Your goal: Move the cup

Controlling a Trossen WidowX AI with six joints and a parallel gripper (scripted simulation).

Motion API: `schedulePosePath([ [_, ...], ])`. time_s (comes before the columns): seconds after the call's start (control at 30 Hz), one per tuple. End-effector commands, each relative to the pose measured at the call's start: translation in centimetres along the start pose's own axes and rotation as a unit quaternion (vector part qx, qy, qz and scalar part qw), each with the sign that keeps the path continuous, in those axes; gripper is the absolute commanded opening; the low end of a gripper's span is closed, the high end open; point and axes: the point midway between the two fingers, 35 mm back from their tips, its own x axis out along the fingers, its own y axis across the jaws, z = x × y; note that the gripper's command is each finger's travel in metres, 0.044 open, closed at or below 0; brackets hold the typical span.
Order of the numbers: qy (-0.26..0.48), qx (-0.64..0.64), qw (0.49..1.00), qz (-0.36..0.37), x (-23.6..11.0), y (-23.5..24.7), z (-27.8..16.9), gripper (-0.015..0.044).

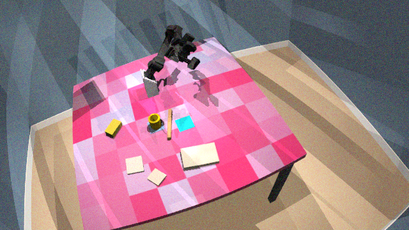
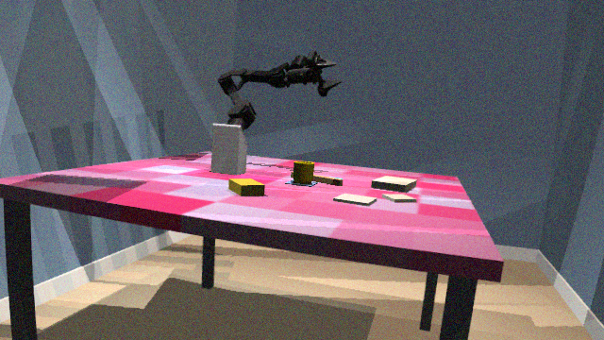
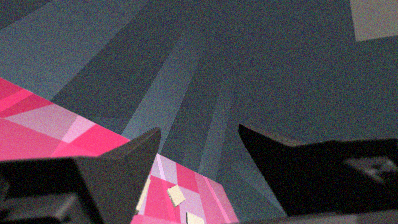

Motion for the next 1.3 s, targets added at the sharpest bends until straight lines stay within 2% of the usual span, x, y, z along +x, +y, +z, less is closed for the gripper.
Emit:
schedulePosePath([
  [0.0, 0.003, 0.002, 1.0, 0.0, 0.1, 0.0, -0.1, 0.0374],
  [0.1, 0.051, 0.026, 0.998, 0.006, 1.2, -0.1, -2.3, 0.0295],
  [0.27, 0.227, 0.134, 0.964, 0.009, 3.6, -0.8, -10.7, 0.0167],
  [0.47, 0.433, 0.285, 0.855, -0.024, 3.2, -1.0, -20.8, 0.0167],
  [0.57, 0.521, 0.36, 0.772, -0.055, 1.8, -0.8, -25.1, 0.0167],
  [0.7, 0.612, 0.458, 0.636, -0.111, -0.6, -0.2, -29.4, 0.0167],
  [0.9, 0.689, 0.575, 0.381, -0.222, -4.2, 1.0, -33.6, 0.0167],
  [0.97, 0.697, 0.592, 0.322, -0.246, -4.9, 1.2, -34.2, 0.0167],
  [1.27, 0.697, 0.594, 0.315, -0.25, -4.5, 1.5, -34.3, 0.0167],
])
